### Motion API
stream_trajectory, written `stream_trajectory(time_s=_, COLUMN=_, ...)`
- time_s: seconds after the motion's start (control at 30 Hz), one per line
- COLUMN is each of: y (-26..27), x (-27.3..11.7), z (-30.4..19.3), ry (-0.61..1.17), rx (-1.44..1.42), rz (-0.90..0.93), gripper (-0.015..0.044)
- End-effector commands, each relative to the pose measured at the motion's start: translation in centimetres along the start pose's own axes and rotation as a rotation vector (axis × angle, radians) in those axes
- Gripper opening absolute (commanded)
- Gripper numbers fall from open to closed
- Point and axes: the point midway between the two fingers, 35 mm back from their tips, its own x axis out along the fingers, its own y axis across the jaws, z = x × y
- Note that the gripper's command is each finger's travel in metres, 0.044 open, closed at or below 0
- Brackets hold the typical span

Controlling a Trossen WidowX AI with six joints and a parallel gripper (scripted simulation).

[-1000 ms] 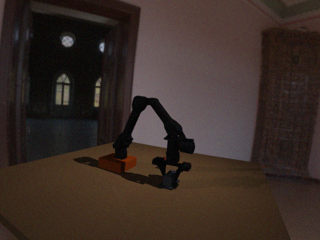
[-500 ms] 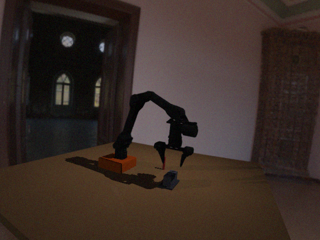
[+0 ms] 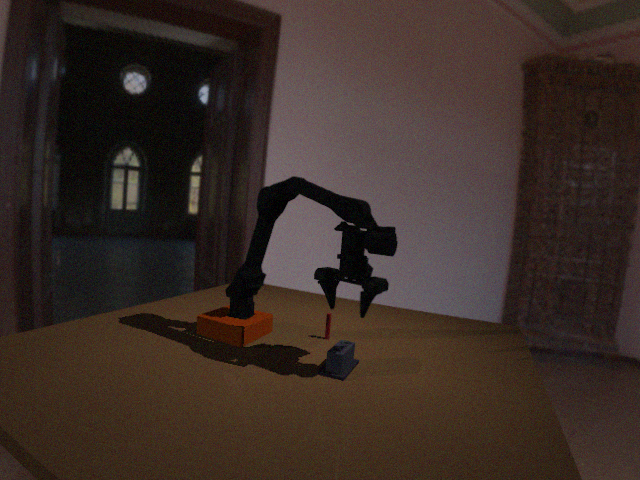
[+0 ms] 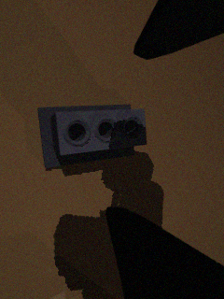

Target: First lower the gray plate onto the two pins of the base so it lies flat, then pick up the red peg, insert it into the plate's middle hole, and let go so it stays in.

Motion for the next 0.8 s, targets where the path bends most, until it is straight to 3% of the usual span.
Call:
stream_trajectory(time_s=0.0, y=1.3, x=-0.2, z=1.9, ry=-0.001, rx=0.23, rz=-0.001, gripper=0.044)
stream_trajectory(time_s=0.77, y=12.1, x=-0.3, z=11.3, ry=0.002, rx=2.039, rz=0.016, gripper=0.044)
